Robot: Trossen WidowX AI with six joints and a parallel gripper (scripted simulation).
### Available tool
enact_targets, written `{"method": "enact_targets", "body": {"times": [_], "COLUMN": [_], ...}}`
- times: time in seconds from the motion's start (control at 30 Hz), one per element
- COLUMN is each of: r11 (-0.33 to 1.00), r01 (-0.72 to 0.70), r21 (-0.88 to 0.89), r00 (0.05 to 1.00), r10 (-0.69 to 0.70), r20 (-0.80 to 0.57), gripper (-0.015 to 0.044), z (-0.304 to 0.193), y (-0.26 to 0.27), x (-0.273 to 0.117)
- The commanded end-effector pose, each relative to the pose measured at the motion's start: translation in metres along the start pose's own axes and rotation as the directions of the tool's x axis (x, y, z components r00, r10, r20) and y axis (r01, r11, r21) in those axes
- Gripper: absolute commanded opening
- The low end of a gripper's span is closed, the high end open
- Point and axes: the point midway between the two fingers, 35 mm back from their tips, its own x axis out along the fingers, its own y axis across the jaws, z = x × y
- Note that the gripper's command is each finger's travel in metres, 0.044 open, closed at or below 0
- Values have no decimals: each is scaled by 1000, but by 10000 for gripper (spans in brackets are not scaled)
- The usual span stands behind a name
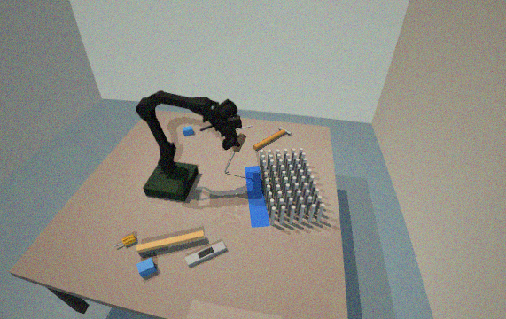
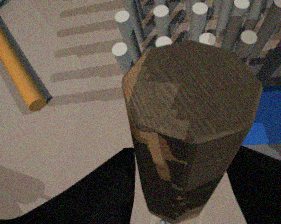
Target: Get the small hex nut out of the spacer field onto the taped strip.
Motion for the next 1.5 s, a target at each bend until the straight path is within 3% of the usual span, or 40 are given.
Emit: {"method": "enact_targets", "body": {"times": [0.0, 0.3, 0.63, 1.07, 1.47], "r11": [990, 905, 717, 356, -42], "r01": [-1, 9, 31, 66, 94], "r21": [142, 425, 696, 932, 995], "r00": [1000, 999, 998, 996, 994], "r10": [3, 7, 16, 33, 53], "r20": [-10, -37, -61, -83, -92], "gripper": [0, 0, 0, 0, 0], "z": [-3, -11, -22, -35, -48], "y": [-9, -28, -48, -70, -89], "x": [-2, -6, -11, -19, -28]}}
